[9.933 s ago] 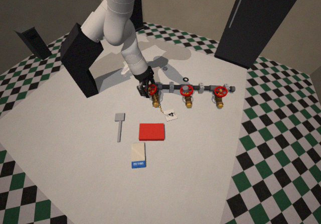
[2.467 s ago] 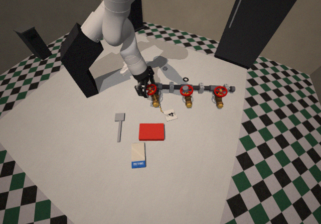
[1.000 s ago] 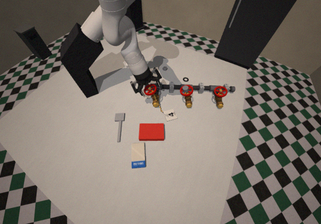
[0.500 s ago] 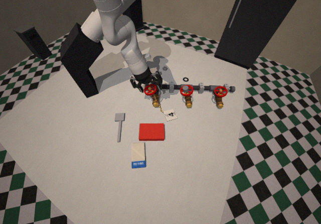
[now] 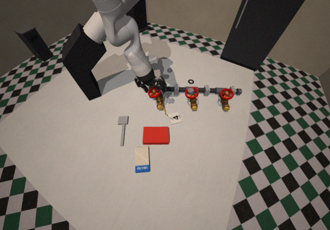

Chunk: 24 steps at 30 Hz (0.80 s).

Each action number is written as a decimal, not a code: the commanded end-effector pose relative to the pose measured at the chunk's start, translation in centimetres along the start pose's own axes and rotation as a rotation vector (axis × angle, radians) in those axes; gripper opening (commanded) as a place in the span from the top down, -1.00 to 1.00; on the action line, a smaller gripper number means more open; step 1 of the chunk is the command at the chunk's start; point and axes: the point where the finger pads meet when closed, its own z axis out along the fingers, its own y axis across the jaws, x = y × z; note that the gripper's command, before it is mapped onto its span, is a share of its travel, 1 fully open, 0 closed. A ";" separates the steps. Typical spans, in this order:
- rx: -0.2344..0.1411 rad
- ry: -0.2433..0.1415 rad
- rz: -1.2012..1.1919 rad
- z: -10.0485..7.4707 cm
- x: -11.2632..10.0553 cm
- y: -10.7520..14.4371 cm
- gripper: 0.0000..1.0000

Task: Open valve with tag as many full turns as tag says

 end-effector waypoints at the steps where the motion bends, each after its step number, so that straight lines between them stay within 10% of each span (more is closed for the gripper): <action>1: -0.002 0.001 0.048 0.0 -0.1 0.0 -1.00; 24: -0.002 0.004 0.079 -0.4 0.0 0.1 -1.00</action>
